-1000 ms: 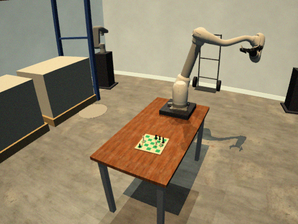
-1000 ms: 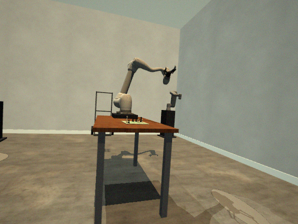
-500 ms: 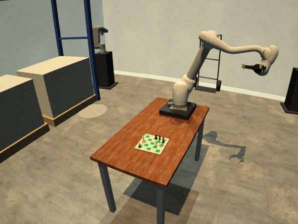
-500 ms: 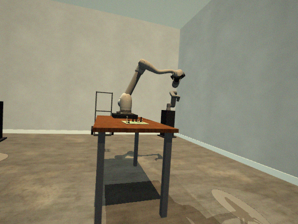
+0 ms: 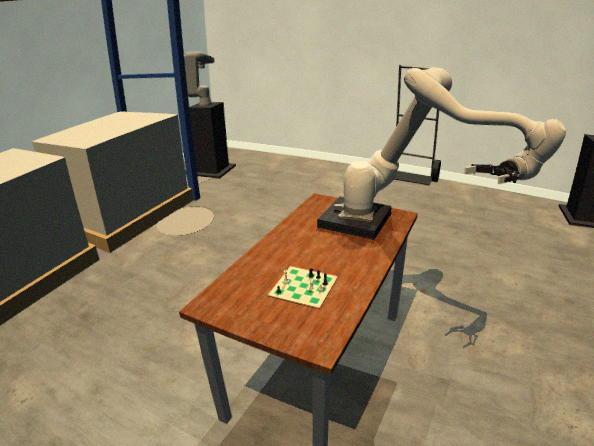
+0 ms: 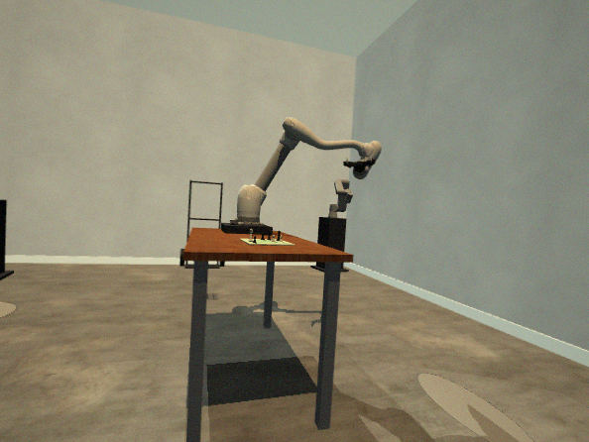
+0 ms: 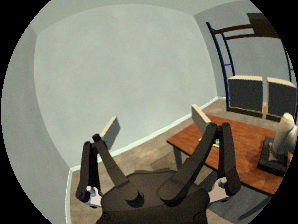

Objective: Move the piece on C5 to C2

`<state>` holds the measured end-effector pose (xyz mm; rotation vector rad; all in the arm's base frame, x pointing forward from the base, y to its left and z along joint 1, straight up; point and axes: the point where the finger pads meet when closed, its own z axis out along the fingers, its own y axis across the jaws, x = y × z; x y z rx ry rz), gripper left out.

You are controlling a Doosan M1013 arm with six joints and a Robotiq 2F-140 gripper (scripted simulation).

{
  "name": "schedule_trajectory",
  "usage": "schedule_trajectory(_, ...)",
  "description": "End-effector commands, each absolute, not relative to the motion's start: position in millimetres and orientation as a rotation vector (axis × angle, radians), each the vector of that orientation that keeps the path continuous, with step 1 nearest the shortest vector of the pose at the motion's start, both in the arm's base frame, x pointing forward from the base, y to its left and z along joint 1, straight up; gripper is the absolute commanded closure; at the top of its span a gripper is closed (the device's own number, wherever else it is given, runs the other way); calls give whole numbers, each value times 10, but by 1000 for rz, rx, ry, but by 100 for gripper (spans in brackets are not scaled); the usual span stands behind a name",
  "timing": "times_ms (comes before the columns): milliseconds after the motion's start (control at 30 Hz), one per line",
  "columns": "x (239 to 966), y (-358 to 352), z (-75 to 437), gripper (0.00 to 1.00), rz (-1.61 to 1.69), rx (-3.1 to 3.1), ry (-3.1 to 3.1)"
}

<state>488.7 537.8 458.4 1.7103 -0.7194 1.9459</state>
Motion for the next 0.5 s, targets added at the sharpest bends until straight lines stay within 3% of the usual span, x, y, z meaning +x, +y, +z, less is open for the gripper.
schedule_trajectory(0, 5270, 5131, 4239, 0, 1871, 1723, -759)
schedule_trajectory(467, 6246, 4008, 3056, 0, 1572, 1733, -972)
